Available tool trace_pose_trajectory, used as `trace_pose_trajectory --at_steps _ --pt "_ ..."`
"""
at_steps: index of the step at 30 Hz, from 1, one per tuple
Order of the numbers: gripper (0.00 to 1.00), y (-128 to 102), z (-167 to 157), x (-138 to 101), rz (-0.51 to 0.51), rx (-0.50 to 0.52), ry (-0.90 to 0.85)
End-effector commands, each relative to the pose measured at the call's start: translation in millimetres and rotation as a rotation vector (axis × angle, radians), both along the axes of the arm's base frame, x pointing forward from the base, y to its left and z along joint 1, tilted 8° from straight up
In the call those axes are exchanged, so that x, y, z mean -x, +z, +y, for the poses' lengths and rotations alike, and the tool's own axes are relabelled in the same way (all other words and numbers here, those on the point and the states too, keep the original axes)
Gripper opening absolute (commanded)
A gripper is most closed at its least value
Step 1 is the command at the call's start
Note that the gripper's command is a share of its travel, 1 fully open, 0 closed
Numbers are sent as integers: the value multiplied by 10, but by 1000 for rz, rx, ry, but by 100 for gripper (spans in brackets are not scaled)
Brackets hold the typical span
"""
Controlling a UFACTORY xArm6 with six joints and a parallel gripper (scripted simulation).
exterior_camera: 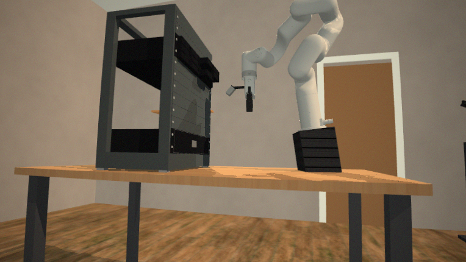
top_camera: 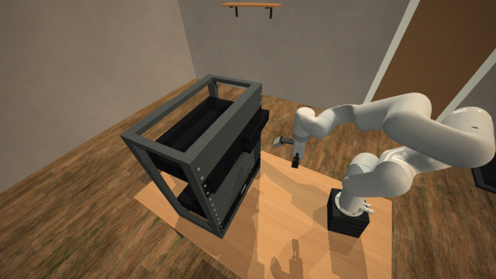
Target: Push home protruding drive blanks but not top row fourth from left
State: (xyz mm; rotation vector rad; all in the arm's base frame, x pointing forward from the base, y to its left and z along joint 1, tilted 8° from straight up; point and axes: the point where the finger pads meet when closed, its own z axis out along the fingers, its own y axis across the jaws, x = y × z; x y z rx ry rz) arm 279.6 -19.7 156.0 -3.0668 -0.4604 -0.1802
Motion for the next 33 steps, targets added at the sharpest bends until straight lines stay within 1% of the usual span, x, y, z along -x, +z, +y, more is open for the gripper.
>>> trace_pose_trajectory --at_steps 1,8,16,18,26,33 --pt "100 14 -40 -6 -6 29 2" --pt "100 39 -194 -10 -26 144 12" --pt "100 136 -413 -66 -87 324 34" --pt "100 136 -413 -66 -87 324 34" --pt "100 342 -601 -206 -206 535 71" --pt "100 558 -658 -354 -335 685 113"
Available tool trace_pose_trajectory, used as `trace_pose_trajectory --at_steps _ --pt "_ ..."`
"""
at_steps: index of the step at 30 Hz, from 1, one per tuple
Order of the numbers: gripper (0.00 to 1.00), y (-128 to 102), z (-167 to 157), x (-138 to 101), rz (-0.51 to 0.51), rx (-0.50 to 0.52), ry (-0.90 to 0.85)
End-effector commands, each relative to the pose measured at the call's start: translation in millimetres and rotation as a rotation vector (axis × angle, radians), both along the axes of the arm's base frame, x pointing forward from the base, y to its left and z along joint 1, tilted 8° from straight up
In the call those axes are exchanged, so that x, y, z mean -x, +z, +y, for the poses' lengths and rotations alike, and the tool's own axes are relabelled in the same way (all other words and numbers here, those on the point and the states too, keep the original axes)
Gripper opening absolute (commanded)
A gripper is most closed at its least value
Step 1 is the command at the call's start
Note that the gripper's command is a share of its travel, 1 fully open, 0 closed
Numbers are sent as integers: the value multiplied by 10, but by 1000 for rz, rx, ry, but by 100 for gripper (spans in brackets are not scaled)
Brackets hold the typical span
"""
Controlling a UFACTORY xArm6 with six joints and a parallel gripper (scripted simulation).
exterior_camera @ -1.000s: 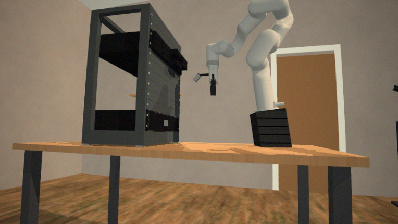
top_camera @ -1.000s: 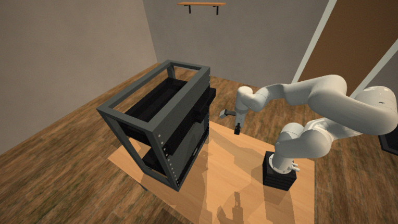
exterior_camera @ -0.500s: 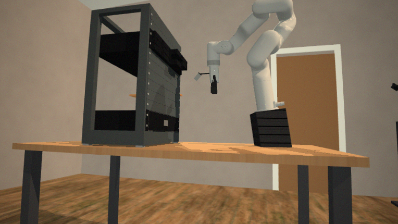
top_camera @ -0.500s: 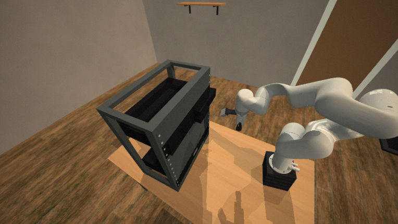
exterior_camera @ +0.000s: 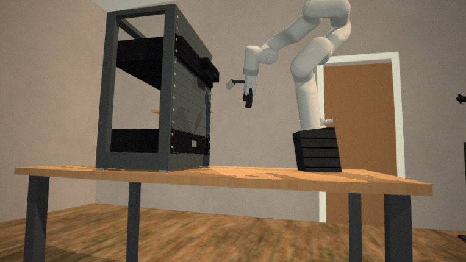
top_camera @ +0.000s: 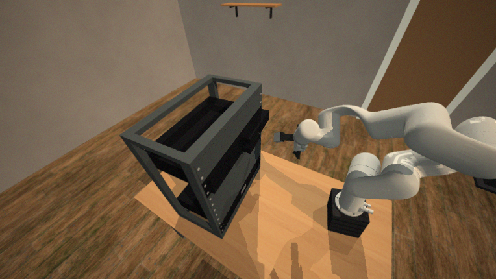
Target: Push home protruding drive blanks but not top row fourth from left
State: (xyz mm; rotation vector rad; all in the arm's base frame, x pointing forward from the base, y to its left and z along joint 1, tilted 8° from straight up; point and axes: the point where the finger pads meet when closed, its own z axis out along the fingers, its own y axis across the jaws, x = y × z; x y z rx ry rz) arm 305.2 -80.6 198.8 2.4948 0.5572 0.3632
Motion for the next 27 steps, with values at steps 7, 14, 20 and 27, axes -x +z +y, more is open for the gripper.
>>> trace_pose_trajectory --at_steps 7,14,20,27 --pt "100 323 -23 -222 -192 220 86" --pt "100 560 95 -360 -333 331 181" --pt "100 697 210 -429 -420 389 249" --pt "100 902 472 -510 -568 469 382"
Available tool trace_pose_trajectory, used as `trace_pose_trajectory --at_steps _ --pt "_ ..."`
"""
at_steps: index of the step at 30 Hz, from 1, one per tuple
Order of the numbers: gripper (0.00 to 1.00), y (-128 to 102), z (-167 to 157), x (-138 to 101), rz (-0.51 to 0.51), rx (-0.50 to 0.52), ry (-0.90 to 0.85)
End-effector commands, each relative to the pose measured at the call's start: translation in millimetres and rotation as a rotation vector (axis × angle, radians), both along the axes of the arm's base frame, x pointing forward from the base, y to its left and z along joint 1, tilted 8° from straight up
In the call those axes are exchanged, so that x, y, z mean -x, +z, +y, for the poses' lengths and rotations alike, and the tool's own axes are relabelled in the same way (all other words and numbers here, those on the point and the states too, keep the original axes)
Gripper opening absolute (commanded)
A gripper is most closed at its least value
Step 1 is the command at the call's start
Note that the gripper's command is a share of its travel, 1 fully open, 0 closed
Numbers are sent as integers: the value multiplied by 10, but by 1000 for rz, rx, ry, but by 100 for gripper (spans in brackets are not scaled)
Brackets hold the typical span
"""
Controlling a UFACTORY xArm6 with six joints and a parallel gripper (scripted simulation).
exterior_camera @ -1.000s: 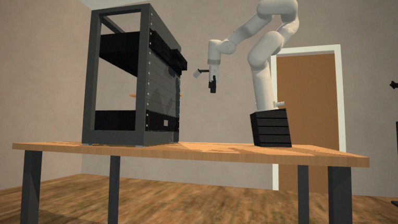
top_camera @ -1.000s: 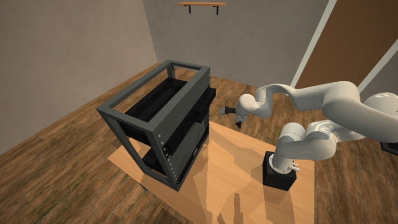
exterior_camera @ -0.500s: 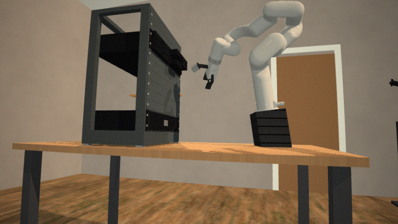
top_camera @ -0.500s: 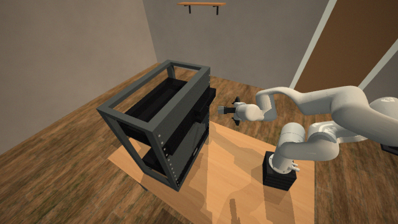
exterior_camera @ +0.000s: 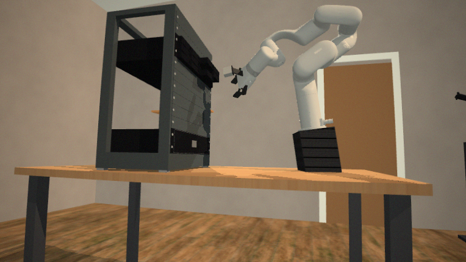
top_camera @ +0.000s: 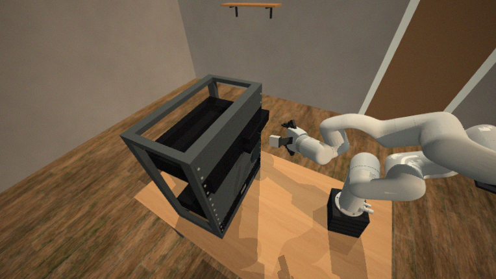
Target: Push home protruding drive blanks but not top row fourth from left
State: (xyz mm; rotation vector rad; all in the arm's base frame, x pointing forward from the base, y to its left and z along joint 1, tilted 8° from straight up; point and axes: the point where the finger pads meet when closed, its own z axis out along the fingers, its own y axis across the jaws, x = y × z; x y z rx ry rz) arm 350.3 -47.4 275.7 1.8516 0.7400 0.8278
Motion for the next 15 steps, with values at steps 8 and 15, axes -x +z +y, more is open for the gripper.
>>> trace_pose_trajectory --at_steps 8,15 --pt "100 278 440 -81 -212 135 226" --pt "100 358 731 -55 -296 193 372"
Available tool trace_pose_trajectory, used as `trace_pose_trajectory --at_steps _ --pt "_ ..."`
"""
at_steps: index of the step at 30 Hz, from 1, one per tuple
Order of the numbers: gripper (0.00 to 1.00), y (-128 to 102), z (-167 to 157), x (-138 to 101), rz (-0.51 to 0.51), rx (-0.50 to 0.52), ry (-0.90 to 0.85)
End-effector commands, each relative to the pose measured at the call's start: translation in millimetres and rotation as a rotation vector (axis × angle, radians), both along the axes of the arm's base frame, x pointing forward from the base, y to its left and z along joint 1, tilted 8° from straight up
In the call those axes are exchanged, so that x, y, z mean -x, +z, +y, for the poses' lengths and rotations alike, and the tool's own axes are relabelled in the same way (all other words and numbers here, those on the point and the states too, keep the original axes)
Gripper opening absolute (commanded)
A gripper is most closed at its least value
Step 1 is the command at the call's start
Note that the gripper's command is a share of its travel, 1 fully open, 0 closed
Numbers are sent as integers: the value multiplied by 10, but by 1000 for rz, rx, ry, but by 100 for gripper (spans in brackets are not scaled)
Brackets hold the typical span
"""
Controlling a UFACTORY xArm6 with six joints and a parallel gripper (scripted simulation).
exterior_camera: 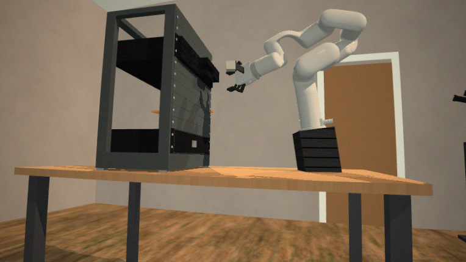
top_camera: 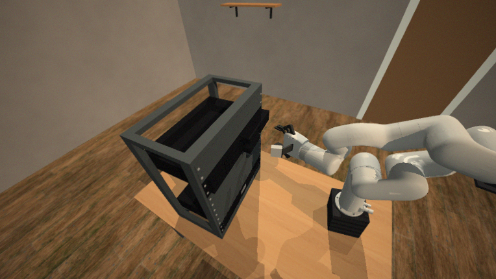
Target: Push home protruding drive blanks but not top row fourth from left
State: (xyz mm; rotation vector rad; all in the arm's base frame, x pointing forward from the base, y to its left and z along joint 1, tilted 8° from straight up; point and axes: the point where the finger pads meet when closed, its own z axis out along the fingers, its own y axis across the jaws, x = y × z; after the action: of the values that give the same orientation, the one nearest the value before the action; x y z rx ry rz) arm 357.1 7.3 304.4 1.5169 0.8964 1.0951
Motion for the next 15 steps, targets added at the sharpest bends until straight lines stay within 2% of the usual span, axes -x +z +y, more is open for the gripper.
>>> trace_pose_trajectory --at_steps 1,9,15 --pt "100 79 229 20 -85 51 127" --pt "100 101 532 94 -147 115 283" --pt "100 95 642 131 -165 139 342"
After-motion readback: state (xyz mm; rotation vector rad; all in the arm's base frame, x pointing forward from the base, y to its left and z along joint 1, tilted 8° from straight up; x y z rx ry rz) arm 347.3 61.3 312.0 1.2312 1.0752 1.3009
